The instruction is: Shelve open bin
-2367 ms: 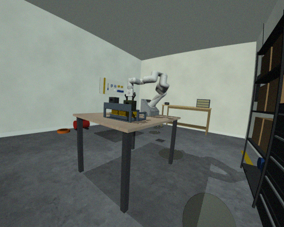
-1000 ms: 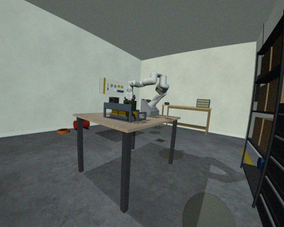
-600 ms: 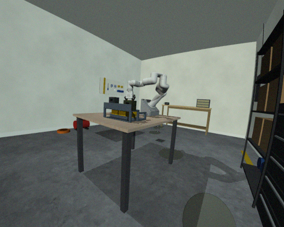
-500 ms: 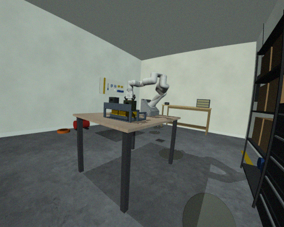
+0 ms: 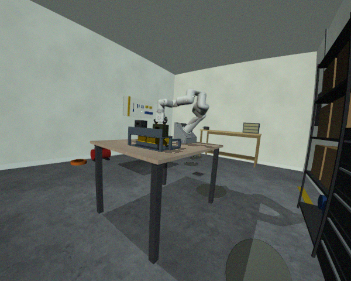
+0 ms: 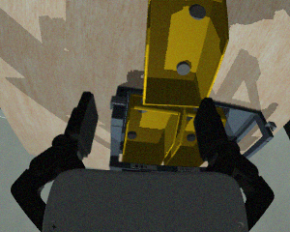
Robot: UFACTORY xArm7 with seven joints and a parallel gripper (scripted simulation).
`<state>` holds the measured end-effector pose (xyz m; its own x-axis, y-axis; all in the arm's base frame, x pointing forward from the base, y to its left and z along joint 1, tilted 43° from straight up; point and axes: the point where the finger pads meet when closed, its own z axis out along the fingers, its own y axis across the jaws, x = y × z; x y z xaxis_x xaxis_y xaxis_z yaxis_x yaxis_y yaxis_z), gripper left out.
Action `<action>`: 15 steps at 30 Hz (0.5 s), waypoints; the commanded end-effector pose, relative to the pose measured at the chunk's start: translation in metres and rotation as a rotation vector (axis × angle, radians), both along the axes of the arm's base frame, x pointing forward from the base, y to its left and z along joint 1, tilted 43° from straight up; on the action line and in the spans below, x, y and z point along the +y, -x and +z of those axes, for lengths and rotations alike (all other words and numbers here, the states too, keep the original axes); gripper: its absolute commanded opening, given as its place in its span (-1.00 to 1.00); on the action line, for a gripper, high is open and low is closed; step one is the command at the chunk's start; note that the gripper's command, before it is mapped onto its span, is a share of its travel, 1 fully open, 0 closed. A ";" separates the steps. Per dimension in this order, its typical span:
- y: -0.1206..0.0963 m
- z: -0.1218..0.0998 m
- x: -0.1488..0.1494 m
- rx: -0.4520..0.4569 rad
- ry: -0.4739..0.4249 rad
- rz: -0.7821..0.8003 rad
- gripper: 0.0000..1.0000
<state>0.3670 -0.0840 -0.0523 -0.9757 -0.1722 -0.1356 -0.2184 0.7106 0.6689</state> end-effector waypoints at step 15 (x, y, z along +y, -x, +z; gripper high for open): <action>-0.001 0.002 -0.003 -0.003 0.003 -0.003 1.00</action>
